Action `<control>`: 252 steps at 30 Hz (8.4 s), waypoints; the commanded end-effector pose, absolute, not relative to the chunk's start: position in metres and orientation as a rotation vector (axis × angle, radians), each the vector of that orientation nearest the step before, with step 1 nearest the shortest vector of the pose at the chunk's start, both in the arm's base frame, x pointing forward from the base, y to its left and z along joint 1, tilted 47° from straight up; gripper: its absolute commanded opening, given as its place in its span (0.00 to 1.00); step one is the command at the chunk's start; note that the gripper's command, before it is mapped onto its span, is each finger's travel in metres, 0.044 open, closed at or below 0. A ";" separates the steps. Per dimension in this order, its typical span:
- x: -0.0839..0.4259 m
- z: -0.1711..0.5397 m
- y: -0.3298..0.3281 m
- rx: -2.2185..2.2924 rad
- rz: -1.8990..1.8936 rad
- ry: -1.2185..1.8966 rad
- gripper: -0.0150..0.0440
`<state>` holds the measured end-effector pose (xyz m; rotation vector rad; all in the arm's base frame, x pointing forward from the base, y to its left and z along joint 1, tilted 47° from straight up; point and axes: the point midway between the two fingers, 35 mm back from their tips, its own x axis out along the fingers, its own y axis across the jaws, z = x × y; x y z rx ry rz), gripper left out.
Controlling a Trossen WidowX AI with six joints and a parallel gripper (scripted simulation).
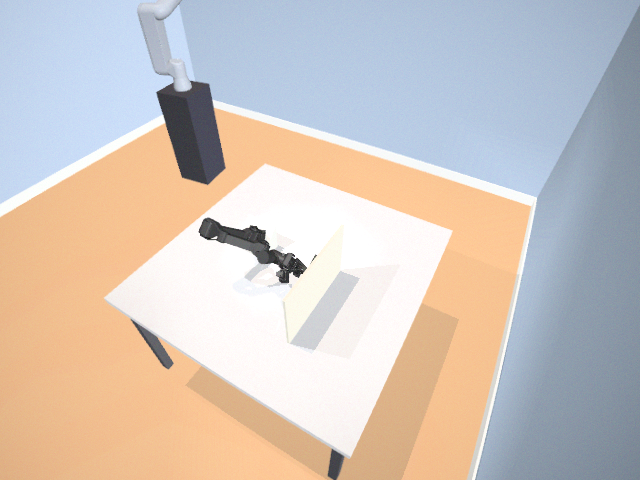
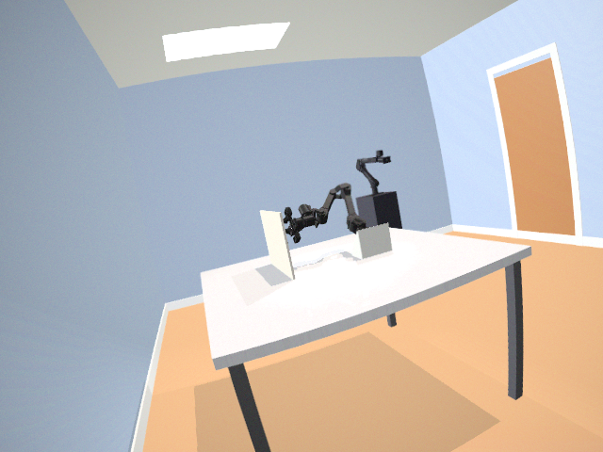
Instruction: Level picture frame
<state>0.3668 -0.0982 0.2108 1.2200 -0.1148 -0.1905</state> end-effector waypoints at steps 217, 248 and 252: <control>0.368 0.207 -0.091 0.953 -0.198 -0.091 0.25; 0.369 0.207 -0.091 0.797 -0.202 -0.074 0.25; 0.369 0.207 -0.091 0.797 -0.202 -0.074 0.25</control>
